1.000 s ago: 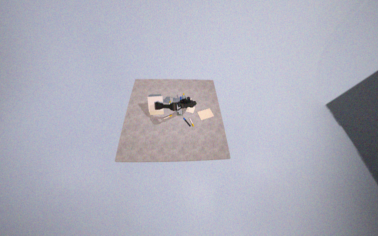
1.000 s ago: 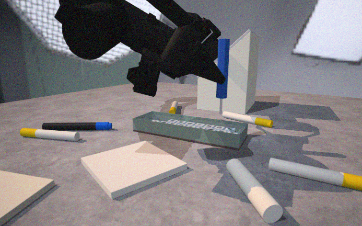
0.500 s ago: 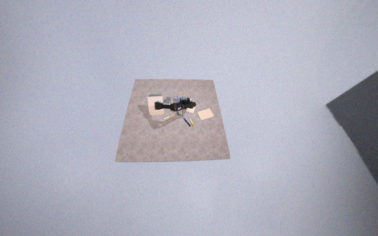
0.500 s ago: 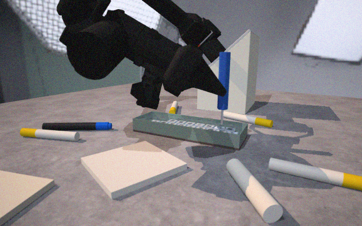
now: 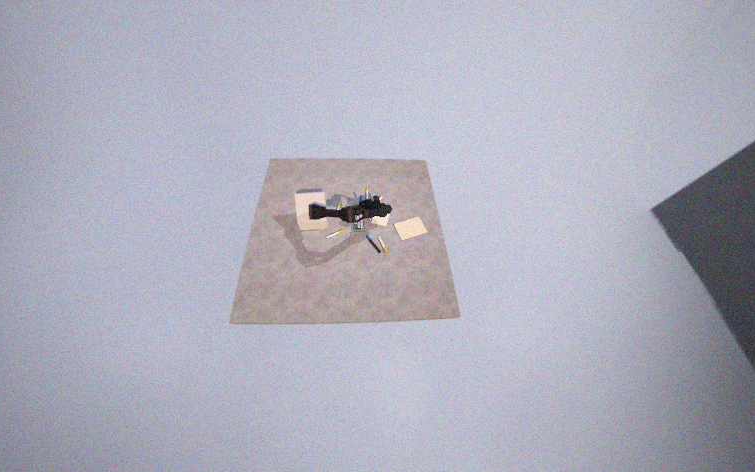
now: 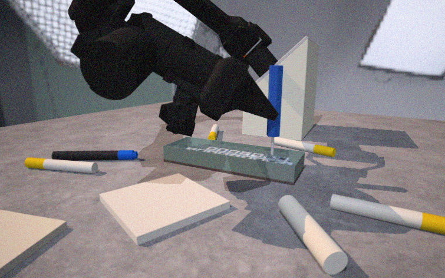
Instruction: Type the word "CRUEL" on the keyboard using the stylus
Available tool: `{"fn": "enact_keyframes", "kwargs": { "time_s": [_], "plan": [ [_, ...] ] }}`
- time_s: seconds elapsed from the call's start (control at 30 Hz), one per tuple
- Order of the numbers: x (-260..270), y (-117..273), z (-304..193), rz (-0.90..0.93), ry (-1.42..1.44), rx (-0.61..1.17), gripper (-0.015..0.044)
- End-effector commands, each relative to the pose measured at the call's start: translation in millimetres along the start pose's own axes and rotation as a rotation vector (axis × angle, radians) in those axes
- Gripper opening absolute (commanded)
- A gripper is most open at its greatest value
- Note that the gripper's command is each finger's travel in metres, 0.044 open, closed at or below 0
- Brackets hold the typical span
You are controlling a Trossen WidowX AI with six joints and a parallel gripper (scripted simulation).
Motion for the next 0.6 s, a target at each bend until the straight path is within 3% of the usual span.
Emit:
{"fn": "enact_keyframes", "kwargs": {
  "time_s": [0.0, 0.57],
  "plan": [
    [1.8, -1.3, 2.3, -0.003, 0.006, -0.003, 0.0081],
    [2.1, -2.0, 3.6, -0.003, 0.006, -0.003, 0.0081]
  ]
}}
Point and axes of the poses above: the point midway between the two fingers, 35 mm back from their tips, its own y axis back along the fingers, its own x axis across the jaws, z = x × y, the point moved 4 cm from there along y, back along the fingers, and after that the axes turned 15 degrees about -y, right-handed, at the moved point
